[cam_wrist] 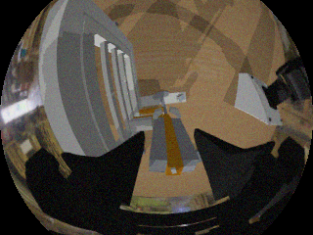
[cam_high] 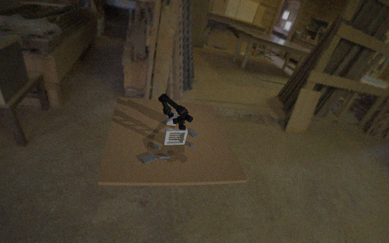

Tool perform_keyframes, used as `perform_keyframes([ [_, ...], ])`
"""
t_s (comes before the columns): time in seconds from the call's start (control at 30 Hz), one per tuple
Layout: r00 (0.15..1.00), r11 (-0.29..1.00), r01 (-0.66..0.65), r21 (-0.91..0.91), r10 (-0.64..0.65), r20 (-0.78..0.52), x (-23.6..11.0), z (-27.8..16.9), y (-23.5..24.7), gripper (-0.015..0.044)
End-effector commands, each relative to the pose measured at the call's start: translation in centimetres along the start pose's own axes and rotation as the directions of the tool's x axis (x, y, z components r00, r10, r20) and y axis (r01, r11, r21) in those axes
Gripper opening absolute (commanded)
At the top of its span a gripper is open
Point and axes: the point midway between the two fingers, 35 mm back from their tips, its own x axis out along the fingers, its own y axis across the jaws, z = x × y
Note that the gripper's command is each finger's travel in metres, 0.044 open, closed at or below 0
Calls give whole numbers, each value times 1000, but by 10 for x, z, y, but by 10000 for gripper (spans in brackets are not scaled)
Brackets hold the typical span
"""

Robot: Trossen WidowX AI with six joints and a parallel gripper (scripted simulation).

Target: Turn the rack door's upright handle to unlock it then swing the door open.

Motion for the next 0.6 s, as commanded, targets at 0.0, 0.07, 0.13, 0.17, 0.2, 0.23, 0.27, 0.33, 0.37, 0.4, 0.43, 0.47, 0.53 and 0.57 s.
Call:
perform_keyframes([
  [0.0, 1000, 995, -5, 102, 5, 3, 0, 0, 1, 283],
  [0.07, 1000, 995, -5, 102, 5, 3, 0, 0, 1, 283],
  [0.13, 1000, 995, -5, 102, 5, 3, 0, 0, 1, 283],
  [0.17, 1000, 995, -5, 102, 5, 3, 0, 0, 1, 283],
  [0.2, 1000, 995, -5, 102, 5, 3, 0, 0, 1, 283],
  [0.23, 1000, 995, -5, 102, 5, 3, 0, 0, 1, 276],
  [0.27, 1000, 995, -5, 102, 5, 3, 0, 0, 1, 269],
  [0.33, 1000, 995, -5, 102, 5, 3, 0, 0, 1, 256],
  [0.37, 1000, 995, -5, 102, 5, 3, 0, 0, 1, 249],
  [0.4, 1000, 995, -5, 102, 5, 3, 0, 0, 1, 243],
  [0.43, 1000, 995, -5, 102, 5, 3, 0, 0, 1, 236],
  [0.47, 1000, 995, -5, 102, 5, 3, 0, 0, 1, 229],
  [0.53, 1000, 995, -5, 102, 5, 3, 0, 0, 1, 216],
  [0.57, 1000, 995, -5, 102, 5, 3, 0, 0, 1, 209],
])
